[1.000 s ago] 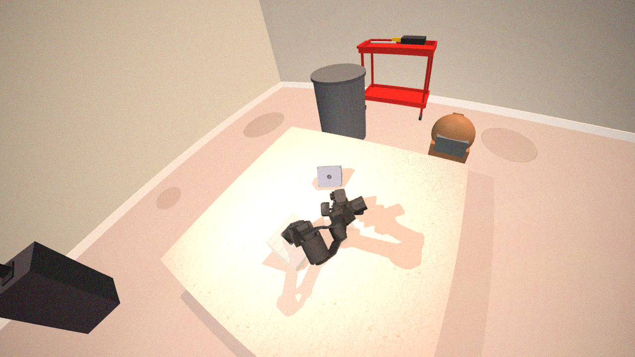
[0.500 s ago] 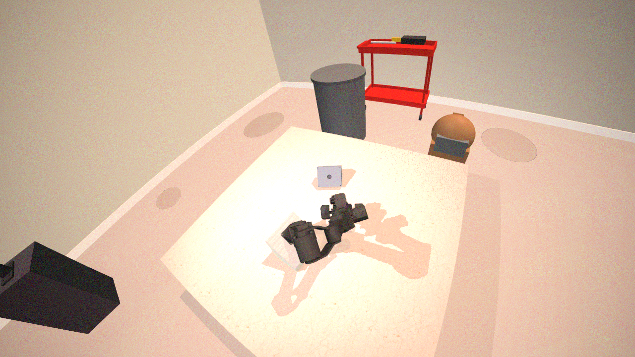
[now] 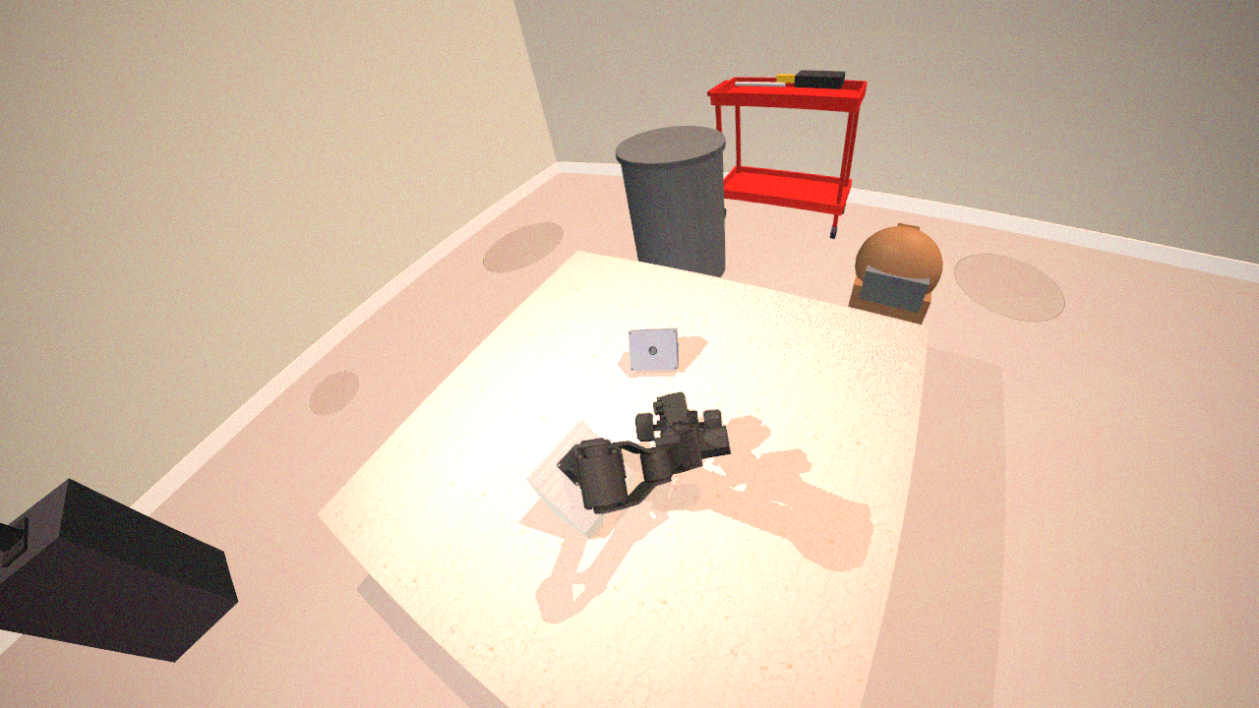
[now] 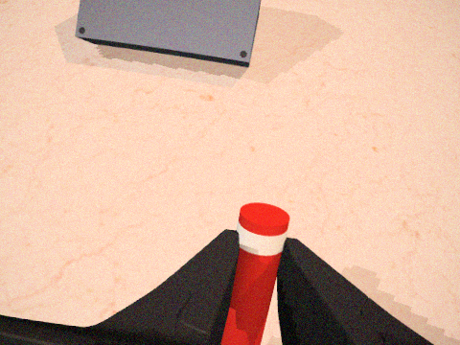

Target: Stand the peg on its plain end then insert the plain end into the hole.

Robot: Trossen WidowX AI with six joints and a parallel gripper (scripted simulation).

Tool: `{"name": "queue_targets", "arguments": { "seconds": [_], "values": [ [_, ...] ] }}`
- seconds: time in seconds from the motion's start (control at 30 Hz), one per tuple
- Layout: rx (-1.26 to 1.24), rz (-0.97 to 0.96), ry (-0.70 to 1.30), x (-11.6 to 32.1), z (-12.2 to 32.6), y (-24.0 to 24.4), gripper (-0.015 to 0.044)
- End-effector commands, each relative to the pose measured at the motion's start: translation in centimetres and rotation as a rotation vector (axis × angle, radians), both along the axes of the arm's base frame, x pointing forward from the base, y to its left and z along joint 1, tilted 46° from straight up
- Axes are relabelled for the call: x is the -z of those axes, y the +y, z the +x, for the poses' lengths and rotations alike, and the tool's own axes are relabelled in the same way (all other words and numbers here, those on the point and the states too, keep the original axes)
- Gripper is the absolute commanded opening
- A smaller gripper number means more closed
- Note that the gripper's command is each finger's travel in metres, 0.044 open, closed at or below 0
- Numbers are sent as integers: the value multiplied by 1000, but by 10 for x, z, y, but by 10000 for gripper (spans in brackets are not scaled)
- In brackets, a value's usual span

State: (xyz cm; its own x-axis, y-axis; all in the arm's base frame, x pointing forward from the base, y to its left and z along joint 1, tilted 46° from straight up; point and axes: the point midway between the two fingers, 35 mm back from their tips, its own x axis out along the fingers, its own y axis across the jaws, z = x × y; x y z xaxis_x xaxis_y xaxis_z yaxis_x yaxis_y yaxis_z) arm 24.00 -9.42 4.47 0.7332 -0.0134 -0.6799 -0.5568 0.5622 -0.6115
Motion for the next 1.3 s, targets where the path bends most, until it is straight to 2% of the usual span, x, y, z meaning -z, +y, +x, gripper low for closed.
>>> {"name": "queue_targets", "arguments": {
  "seconds": [0.0, 1.27],
  "values": [
    [-27, 25, -15, 2, -5, 1, 49],
    [-229, 208, -197, -5, -26, -12, 49]
  ]
}}
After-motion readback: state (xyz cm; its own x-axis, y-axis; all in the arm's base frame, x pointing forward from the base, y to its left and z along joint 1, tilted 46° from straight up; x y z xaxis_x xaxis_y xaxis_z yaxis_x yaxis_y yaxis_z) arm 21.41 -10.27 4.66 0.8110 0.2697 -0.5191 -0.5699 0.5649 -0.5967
